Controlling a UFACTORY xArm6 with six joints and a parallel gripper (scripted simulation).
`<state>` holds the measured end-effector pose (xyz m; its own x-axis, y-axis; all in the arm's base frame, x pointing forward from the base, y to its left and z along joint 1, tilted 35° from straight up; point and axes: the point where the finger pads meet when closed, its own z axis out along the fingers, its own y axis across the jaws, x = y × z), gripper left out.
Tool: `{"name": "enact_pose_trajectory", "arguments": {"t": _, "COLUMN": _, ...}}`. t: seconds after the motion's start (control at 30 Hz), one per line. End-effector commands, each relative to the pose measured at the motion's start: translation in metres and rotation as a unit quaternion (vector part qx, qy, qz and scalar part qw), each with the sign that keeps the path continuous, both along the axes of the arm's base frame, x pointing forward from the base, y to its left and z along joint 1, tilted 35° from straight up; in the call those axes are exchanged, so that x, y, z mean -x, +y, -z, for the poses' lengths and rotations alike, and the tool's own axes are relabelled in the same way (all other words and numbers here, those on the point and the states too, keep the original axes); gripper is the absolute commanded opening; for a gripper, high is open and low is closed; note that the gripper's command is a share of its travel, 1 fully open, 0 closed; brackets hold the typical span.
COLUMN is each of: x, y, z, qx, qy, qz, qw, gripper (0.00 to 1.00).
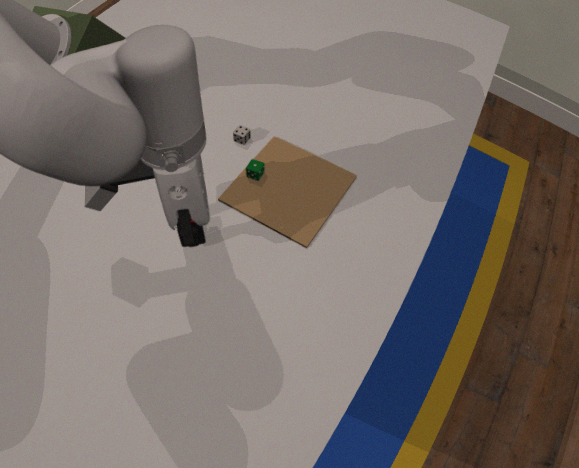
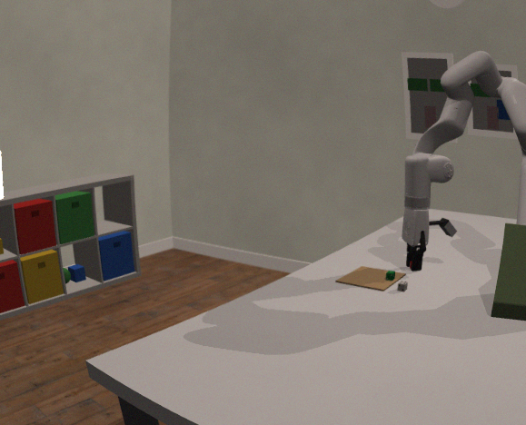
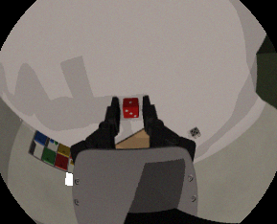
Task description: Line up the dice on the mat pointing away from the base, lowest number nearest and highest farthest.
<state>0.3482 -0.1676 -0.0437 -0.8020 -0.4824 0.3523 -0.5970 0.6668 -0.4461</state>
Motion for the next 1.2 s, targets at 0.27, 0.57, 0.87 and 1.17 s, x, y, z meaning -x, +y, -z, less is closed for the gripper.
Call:
{"name": "enact_pose_trajectory", "arguments": {"t": 0.27, "x": -0.0011, "y": 0.0001, "z": -0.0005, "qx": 0.000, "qy": -0.001, "qz": -0.001, "qw": 1.000, "gripper": 0.36}}
{"name": "enact_pose_trajectory", "arguments": {"t": 0.57, "x": -0.0011, "y": 0.0001, "z": -0.0005, "qx": 0.000, "qy": -0.001, "qz": -0.001, "qw": 1.000, "gripper": 0.36}}
{"name": "enact_pose_trajectory", "arguments": {"t": 0.87, "x": -0.0011, "y": 0.0001, "z": -0.0005, "qx": 0.000, "qy": -0.001, "qz": -0.001, "qw": 1.000, "gripper": 0.36}}
{"name": "enact_pose_trajectory", "arguments": {"t": 1.17, "x": -0.0011, "y": 0.0001, "z": -0.0005, "qx": 0.000, "qy": -0.001, "qz": -0.001, "qw": 1.000, "gripper": 0.15}}
